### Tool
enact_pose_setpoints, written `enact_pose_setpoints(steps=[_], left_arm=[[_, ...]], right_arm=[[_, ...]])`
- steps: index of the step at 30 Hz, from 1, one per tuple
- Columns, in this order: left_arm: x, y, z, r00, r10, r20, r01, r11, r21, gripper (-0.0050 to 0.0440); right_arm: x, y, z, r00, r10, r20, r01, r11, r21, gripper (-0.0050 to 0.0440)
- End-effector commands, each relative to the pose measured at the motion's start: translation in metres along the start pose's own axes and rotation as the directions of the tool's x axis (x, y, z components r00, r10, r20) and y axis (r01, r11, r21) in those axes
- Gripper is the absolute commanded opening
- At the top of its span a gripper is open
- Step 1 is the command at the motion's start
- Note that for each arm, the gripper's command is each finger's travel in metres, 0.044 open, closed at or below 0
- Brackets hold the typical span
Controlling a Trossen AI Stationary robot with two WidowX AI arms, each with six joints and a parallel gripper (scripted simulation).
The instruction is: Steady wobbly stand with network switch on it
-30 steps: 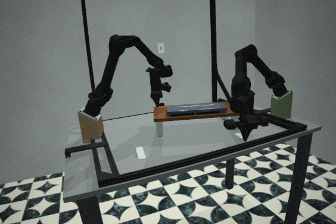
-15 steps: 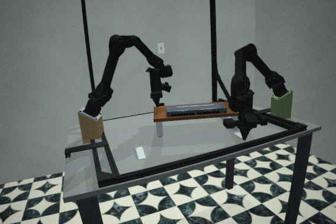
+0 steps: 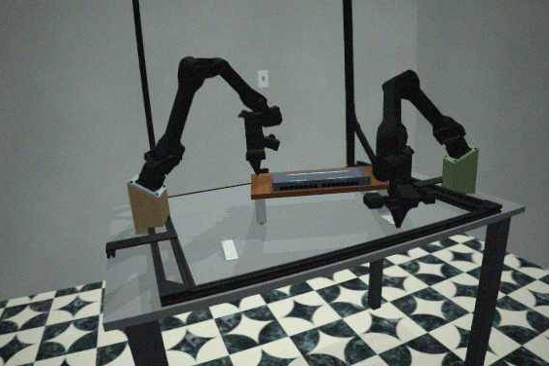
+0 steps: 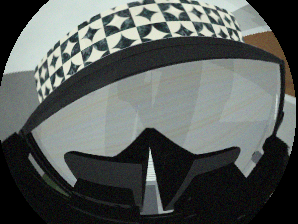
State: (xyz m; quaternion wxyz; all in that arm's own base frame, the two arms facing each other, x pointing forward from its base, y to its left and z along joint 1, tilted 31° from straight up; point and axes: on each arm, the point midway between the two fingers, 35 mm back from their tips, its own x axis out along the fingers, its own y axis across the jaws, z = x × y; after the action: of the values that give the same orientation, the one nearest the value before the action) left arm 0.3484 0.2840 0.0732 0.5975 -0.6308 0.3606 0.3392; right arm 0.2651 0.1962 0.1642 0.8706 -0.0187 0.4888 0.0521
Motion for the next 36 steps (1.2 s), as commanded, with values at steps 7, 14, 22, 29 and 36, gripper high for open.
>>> enact_pose_setpoints(steps=[7, 14, 22, 29, 36], left_arm=[[0.000, -0.001, -0.010, 1.000, 0.002, 0.000, -0.002, 1.000, 0.003, 0.0000], [0.000, -0.001, -0.010, 1.000, 0.002, 0.000, -0.002, 1.000, 0.003, 0.0000], [0.000, -0.001, -0.022, 1.000, 0.002, 0.000, -0.002, 1.000, 0.003, 0.0000], [0.000, -0.001, -0.022, 1.000, 0.002, 0.000, -0.002, 1.000, 0.003, 0.0000], [0.000, -0.001, -0.034, 1.000, 0.002, 0.000, -0.002, 1.000, 0.003, 0.0000]], right_arm=[[0.008, -0.004, -0.003, 1.000, -0.022, -0.013, 0.022, 1.000, -0.004, 0.0000], [0.008, -0.004, -0.003, 1.000, -0.022, -0.013, 0.022, 1.000, -0.004, 0.0000], [0.008, -0.004, -0.003, 1.000, -0.022, -0.013, 0.022, 1.000, -0.004, 0.0000], [0.008, -0.004, -0.003, 1.000, -0.022, -0.013, 0.022, 1.000, -0.004, 0.0000], [0.008, -0.004, -0.003, 1.000, -0.022, -0.013, 0.022, 1.000, -0.004, 0.0000]])
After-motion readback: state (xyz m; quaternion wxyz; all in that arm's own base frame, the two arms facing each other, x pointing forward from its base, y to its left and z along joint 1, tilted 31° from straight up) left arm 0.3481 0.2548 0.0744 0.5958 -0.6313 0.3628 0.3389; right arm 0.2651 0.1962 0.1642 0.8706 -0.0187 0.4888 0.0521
